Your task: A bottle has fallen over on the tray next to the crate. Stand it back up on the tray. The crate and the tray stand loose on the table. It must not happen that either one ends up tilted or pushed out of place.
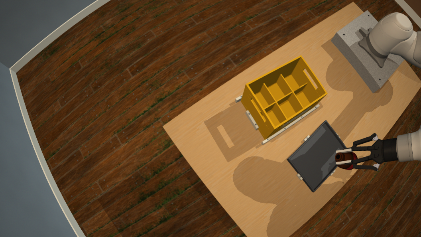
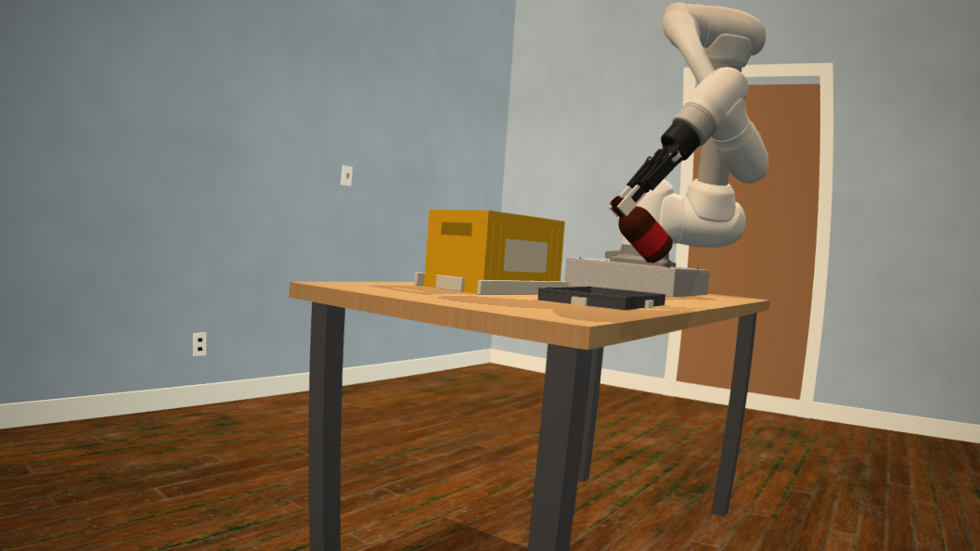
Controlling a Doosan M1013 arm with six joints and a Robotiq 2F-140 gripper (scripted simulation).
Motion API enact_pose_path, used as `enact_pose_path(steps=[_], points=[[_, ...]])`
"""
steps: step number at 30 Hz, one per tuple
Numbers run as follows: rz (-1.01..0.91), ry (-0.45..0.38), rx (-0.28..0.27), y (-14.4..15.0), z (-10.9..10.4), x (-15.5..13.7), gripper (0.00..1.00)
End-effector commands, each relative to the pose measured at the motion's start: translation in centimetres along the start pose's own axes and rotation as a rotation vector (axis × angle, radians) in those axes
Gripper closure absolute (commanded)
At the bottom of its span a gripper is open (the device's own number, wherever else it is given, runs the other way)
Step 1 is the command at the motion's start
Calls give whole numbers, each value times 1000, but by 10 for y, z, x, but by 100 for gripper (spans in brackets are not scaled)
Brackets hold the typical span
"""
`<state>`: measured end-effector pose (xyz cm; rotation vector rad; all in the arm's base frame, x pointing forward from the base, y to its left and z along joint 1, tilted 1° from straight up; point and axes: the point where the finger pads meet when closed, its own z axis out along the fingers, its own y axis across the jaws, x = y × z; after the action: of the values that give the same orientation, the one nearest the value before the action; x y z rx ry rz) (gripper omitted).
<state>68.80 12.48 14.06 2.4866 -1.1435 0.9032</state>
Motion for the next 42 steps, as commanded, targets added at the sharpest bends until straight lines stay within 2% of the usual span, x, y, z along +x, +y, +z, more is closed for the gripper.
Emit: enact_pose_path(steps=[1,17,32,42], points=[[-4,3,-6,2,1,-4,90],[-5,44,-12,4,2,-6,90],[-6,145,-12,4,2,-7,90],[-5,174,-8,2,1,-8,90]])
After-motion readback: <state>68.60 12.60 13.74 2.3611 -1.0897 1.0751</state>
